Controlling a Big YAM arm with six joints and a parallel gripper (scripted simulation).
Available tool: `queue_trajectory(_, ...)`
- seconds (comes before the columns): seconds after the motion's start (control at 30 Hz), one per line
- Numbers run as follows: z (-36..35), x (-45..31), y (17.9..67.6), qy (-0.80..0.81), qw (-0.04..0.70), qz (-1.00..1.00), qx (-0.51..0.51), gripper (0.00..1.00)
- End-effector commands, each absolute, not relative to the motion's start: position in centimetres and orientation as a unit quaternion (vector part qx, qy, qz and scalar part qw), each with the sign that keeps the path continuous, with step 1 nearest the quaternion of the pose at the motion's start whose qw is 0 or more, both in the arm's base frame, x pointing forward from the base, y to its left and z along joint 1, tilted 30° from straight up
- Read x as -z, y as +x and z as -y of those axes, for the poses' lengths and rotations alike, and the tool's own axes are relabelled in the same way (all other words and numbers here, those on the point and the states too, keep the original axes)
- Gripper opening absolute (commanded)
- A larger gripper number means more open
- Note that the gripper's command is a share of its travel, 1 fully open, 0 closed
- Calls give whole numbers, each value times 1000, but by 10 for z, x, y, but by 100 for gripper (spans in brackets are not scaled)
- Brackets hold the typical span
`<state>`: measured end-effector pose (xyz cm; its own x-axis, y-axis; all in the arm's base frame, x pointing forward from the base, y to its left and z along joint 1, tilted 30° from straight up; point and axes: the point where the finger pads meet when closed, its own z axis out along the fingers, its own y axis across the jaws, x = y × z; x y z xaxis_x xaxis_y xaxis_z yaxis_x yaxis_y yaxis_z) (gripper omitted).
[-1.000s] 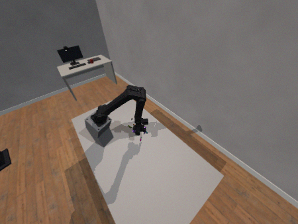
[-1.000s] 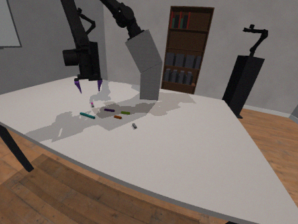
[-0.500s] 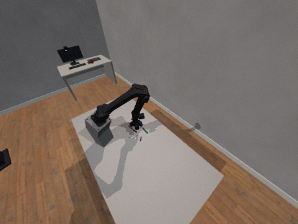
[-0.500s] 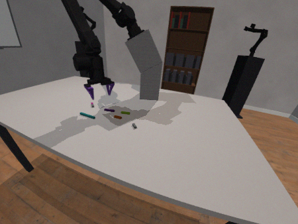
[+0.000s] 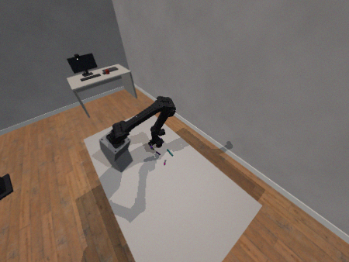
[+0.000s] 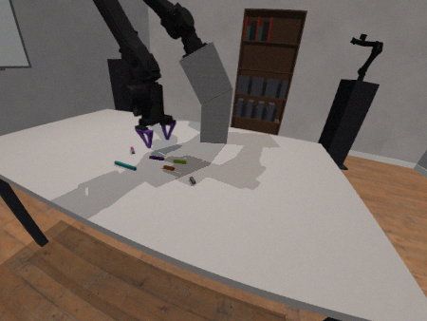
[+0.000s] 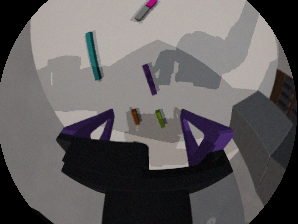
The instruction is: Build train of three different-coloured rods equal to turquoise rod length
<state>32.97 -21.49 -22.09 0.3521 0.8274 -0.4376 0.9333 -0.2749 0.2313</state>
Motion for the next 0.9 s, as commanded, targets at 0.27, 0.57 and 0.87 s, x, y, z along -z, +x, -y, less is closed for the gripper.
queue_trajectory(0.27,171,249,333,716,220,-647,140,100)
queue_trajectory(0.57,143,268,323,664,208,-700,159,23)
queue_trajectory(0.87,154,263,324,678,212,-686,158,23)
